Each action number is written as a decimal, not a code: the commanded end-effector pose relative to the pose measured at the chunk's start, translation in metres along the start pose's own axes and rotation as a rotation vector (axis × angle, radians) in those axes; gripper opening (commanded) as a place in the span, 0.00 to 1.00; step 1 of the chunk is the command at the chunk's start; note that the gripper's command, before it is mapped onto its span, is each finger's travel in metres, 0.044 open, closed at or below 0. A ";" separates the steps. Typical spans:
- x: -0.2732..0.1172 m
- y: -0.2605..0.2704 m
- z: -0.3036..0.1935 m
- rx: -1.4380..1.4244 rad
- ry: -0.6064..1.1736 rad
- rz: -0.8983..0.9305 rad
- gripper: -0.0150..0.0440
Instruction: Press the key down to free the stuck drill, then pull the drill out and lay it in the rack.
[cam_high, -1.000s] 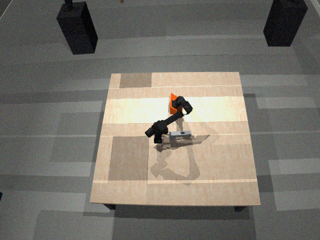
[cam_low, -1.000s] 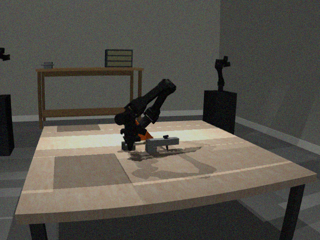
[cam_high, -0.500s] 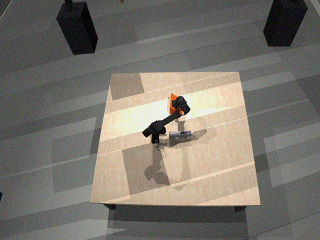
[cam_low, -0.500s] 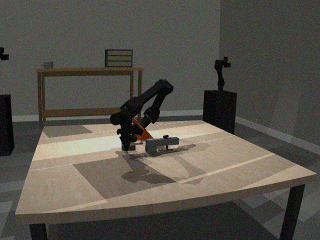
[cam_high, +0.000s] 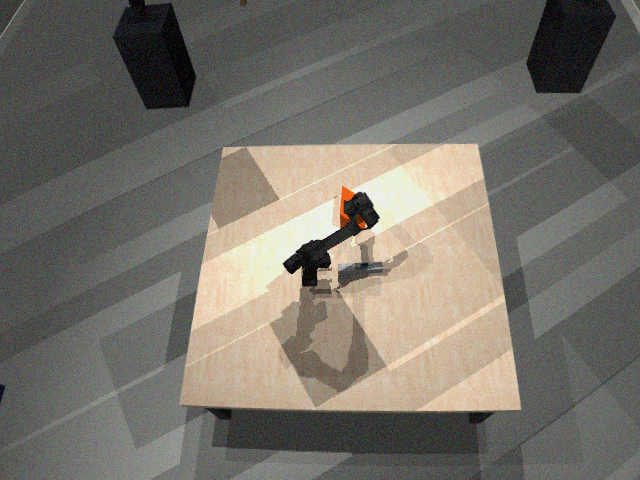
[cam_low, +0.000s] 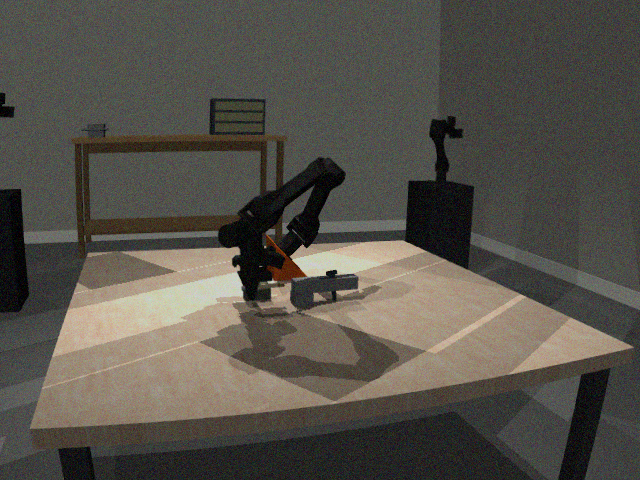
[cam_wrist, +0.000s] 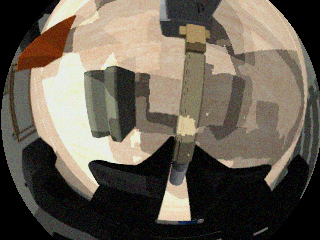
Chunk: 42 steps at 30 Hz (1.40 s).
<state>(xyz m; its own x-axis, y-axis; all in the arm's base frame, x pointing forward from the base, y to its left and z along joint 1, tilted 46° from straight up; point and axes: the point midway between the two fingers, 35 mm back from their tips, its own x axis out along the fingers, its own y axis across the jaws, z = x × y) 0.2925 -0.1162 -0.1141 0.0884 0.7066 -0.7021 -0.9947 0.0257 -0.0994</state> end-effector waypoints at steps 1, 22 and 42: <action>-0.003 0.000 0.000 -0.006 0.004 0.002 0.25; -0.017 0.001 0.002 -0.006 0.004 0.002 0.25; -0.029 0.001 0.003 -0.006 0.004 0.002 0.25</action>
<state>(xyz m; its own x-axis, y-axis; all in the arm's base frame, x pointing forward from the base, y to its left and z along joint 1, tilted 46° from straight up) 0.2885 -0.1316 -0.0931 0.0875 0.7066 -0.7022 -0.9948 0.0258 -0.0981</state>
